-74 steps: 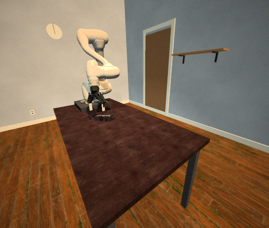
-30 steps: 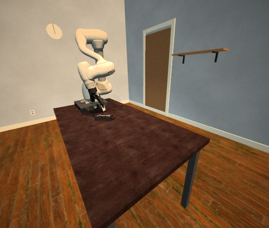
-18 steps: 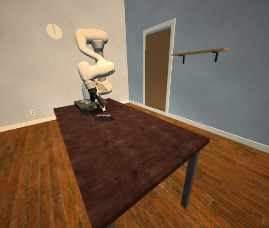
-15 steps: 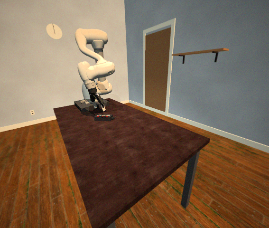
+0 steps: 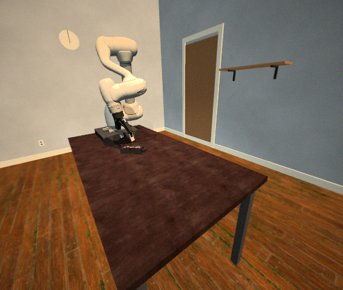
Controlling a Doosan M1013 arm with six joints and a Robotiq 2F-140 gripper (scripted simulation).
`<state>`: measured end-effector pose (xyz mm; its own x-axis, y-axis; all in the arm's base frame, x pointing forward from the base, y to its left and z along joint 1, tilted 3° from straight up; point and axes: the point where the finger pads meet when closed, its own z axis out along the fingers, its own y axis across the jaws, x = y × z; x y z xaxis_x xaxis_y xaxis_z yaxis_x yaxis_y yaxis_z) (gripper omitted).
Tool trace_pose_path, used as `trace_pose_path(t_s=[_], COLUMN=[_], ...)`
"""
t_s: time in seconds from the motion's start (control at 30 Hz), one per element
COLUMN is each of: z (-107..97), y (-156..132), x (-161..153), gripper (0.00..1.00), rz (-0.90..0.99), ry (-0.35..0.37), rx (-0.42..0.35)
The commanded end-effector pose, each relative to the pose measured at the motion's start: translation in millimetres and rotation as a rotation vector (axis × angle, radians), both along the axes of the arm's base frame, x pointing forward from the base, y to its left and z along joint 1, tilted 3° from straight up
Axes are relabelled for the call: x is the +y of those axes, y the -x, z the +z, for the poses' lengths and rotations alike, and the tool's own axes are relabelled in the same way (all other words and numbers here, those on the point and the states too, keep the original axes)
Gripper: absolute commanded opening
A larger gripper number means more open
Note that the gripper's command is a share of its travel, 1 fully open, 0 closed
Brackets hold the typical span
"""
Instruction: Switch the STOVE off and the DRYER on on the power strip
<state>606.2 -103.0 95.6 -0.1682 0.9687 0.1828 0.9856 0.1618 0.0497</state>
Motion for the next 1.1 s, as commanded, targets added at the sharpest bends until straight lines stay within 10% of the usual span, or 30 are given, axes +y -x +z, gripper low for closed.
trace_pose_path(t_s=[0.0, 1.07], z=[0, 43], y=[0, 36], x=[0, 65], gripper=[1.0, 1.0], rz=[0.0, -0.192], ry=[0.0, 0.218], rx=[0.0, -0.004])
